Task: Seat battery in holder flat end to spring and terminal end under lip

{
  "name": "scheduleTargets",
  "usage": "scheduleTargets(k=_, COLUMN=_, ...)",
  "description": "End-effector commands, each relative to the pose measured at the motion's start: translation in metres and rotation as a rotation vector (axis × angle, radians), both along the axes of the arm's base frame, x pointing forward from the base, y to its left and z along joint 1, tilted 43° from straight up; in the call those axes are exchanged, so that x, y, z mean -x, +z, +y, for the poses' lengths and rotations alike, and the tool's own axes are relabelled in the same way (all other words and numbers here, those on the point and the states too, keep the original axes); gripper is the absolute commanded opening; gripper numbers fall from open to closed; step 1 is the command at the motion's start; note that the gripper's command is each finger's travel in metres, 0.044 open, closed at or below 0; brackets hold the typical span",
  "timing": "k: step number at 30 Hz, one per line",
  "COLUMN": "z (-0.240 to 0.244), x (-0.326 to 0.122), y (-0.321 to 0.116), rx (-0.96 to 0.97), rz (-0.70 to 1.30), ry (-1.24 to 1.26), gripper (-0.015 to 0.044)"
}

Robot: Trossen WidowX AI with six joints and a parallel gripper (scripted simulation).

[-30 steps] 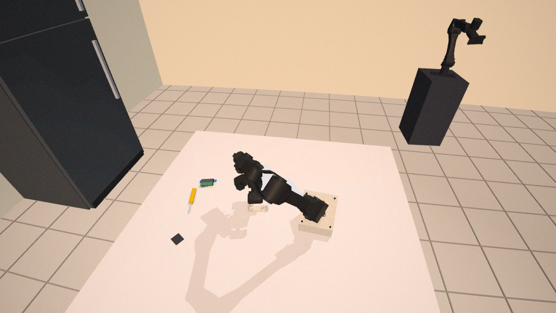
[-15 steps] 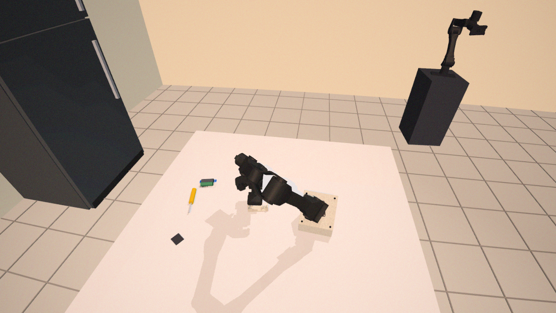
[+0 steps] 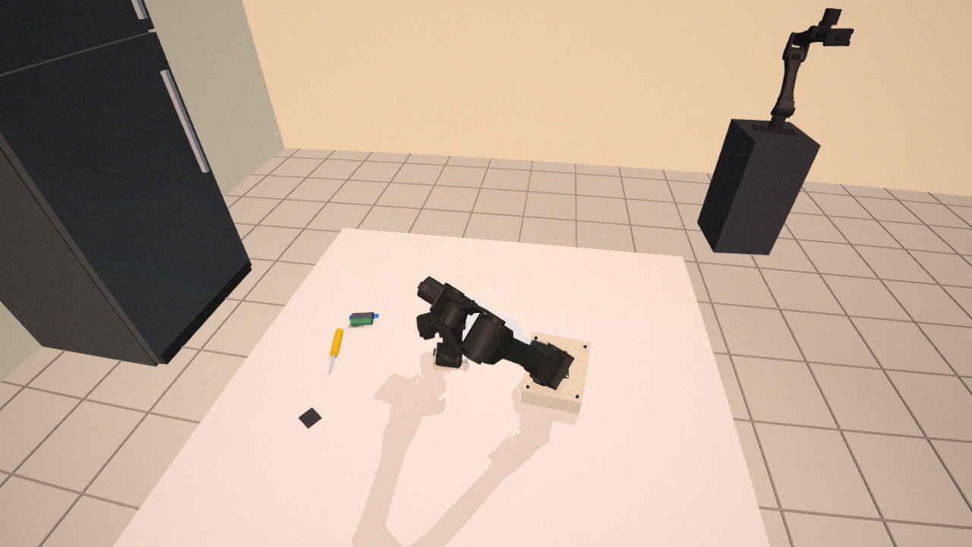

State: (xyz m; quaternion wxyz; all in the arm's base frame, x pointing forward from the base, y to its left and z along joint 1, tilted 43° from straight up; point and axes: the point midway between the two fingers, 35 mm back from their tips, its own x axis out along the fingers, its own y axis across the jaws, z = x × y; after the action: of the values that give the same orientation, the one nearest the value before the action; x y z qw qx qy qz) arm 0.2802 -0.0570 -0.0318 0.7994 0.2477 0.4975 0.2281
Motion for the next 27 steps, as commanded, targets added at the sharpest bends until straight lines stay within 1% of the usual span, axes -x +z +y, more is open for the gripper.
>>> scheduleTargets(k=1, z=0.002, x=-0.001, y=-0.001, rx=-0.005, rz=-0.016, ry=-0.013, gripper=0.0064)
scheduleTargets(k=27, z=0.007, x=0.001, y=-0.014, rx=-0.012, rz=-0.119, ry=-0.117, gripper=0.0064)
